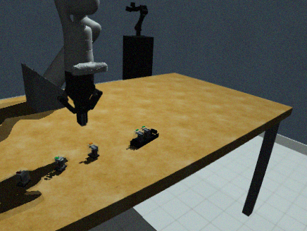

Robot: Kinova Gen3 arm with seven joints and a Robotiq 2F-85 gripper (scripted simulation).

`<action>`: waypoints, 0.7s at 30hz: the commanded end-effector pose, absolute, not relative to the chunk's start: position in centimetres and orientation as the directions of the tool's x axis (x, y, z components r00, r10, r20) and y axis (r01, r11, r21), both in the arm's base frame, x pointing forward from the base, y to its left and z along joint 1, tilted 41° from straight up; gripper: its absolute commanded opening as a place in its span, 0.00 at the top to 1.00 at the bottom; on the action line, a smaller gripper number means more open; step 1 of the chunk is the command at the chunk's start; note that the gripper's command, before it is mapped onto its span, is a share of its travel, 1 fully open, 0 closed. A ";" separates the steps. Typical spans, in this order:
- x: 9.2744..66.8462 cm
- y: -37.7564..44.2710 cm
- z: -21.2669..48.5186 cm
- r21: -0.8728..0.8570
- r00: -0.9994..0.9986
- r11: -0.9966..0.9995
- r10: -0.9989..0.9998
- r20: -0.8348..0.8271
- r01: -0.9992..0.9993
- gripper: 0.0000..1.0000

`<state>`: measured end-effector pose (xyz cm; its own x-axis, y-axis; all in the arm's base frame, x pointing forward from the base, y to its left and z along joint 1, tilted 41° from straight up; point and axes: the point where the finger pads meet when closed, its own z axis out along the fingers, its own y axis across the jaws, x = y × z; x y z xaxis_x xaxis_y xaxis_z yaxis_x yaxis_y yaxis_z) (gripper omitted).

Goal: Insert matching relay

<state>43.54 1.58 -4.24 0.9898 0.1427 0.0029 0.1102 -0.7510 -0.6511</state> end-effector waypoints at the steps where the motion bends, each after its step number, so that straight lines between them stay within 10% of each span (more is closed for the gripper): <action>1: 44.2 1.2 -4.5 -0.652 0.987 -0.747 0.158 0.023 0.135 1.00; 21: 49.8 -4.7 -9.0 -0.577 0.833 -0.606 0.464 0.302 0.547 1.00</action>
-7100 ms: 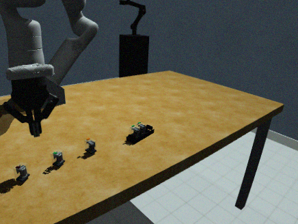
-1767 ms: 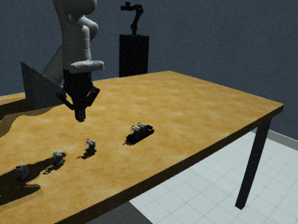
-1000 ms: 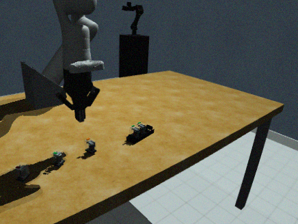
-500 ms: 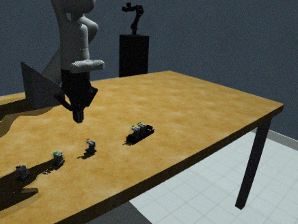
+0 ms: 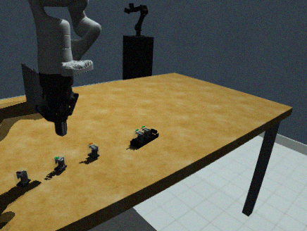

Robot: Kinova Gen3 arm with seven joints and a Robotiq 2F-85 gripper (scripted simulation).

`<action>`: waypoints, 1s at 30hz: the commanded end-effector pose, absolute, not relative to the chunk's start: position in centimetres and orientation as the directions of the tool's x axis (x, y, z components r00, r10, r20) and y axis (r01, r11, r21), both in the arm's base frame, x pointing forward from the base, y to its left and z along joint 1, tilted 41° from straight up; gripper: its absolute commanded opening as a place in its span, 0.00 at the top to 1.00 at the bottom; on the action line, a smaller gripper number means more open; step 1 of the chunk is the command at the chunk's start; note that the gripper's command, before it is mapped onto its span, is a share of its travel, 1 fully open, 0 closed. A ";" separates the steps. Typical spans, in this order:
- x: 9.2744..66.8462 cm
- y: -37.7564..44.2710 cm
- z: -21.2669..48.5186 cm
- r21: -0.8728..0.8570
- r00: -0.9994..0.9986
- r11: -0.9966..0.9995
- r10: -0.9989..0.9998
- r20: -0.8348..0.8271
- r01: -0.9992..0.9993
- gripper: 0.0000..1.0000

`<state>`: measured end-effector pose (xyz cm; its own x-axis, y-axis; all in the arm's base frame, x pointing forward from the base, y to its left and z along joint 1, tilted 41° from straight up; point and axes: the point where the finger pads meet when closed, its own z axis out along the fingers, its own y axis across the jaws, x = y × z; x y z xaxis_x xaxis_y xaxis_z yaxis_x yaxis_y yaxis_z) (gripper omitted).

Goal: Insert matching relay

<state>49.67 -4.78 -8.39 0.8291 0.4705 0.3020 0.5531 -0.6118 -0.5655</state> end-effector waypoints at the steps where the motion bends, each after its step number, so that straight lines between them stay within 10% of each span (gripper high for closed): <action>1: 50.0 -5.0 -9.3 -0.572 0.824 -0.599 0.474 0.311 0.561 1.00; 8: 50.3 -5.6 -9.8 -0.560 0.802 -0.580 0.497 0.332 0.591 1.00; 9: 50.3 -5.6 -9.8 -0.560 0.802 -0.580 0.497 0.332 0.591 0.47; 30: 50.3 -5.6 -9.8 -0.560 0.802 -0.580 0.497 0.332 0.591 0.47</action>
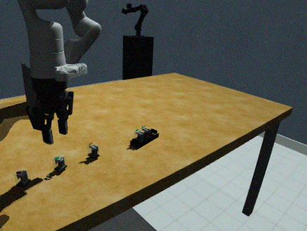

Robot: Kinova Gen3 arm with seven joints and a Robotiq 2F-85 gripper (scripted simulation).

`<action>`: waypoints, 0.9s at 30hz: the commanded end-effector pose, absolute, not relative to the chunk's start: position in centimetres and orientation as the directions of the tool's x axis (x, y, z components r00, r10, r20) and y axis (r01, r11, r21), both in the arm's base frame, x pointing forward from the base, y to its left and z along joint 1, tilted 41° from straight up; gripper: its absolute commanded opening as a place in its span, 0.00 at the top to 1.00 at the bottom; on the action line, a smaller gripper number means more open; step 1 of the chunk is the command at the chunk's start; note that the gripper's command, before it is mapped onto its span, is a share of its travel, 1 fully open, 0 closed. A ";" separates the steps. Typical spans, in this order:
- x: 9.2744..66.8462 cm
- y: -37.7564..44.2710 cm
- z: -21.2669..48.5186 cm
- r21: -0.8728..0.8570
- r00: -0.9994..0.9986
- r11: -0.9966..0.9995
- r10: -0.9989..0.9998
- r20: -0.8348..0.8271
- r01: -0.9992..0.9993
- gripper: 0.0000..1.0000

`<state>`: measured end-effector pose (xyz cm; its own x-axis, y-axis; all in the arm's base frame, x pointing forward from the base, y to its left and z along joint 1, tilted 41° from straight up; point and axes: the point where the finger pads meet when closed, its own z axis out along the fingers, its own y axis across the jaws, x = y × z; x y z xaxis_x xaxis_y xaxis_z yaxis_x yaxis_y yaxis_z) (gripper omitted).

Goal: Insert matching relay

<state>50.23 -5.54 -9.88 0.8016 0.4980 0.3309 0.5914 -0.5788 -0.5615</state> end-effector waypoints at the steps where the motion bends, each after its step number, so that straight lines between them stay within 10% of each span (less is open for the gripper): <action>1: 50.3 -5.6 -9.8 -0.560 0.802 -0.580 0.497 0.332 0.591 0.47; 27: 50.3 -5.5 -10.0 -0.560 0.802 -0.580 0.497 0.332 0.592 0.47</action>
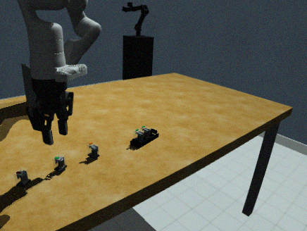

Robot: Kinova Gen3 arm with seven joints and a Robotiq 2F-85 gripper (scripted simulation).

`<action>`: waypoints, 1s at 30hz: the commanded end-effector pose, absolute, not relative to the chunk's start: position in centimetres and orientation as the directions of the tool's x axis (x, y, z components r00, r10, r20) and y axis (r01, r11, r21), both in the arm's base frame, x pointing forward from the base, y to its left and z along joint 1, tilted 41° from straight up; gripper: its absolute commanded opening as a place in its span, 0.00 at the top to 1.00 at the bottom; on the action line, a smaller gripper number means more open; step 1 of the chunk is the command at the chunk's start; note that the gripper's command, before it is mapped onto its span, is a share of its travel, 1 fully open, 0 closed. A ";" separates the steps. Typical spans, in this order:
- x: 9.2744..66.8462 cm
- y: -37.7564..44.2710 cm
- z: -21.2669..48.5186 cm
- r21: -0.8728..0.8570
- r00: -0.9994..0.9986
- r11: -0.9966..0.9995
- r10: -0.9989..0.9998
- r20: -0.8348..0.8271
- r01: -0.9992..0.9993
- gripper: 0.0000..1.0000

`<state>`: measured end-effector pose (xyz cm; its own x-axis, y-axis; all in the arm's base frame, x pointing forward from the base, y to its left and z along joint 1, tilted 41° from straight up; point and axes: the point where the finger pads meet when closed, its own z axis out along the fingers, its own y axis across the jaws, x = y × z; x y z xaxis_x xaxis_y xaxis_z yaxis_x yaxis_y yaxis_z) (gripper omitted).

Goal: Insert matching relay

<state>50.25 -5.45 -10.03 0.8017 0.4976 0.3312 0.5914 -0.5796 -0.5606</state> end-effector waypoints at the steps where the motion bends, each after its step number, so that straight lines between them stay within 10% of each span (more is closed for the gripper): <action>1: 50.3 -5.4 -10.1 -0.560 0.802 -0.580 0.497 0.332 0.592 0.47; 30: 50.1 -3.6 -12.2 -0.560 0.802 -0.580 0.497 0.332 0.592 0.47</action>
<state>50.06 -3.71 -12.13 0.8018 0.4973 0.3315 0.5914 -0.5806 -0.5596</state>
